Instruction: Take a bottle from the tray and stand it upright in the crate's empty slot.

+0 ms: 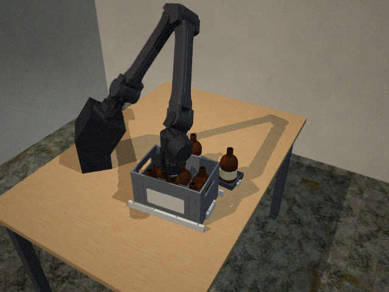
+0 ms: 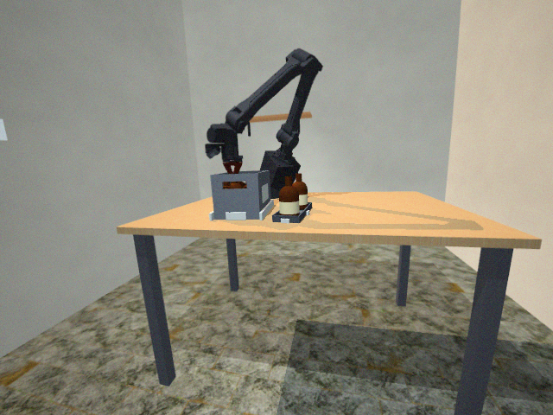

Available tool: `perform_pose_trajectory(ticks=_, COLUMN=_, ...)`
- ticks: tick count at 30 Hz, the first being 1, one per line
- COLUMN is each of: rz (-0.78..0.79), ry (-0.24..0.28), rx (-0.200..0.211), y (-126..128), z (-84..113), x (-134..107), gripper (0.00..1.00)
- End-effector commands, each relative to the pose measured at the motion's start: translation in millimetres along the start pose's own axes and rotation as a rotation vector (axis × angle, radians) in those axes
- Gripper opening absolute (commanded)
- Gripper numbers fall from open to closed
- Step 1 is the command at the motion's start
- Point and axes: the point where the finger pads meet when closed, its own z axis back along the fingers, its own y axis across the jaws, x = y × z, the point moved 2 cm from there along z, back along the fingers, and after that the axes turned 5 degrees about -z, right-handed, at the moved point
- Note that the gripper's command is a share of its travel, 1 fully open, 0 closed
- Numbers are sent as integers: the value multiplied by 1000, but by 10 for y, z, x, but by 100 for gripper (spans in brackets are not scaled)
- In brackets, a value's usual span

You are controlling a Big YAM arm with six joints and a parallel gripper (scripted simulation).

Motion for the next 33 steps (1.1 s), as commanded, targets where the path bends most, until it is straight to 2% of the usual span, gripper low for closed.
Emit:
perform_pose_trajectory(ticks=1, rz=-2, ry=-5, rx=2, y=38, z=-24, x=10, gripper=0)
perform_pose_trajectory(ticks=12, rz=-2, ry=-5, rx=2, y=38, z=-24, x=10, gripper=0)
perform_pose_trajectory(ticks=13, rz=-2, ry=-5, rx=2, y=38, z=-24, x=10, gripper=61)
perform_pose_trajectory(ticks=33, rz=-4, ry=-3, rx=1, y=36, z=-24, x=5, gripper=61)
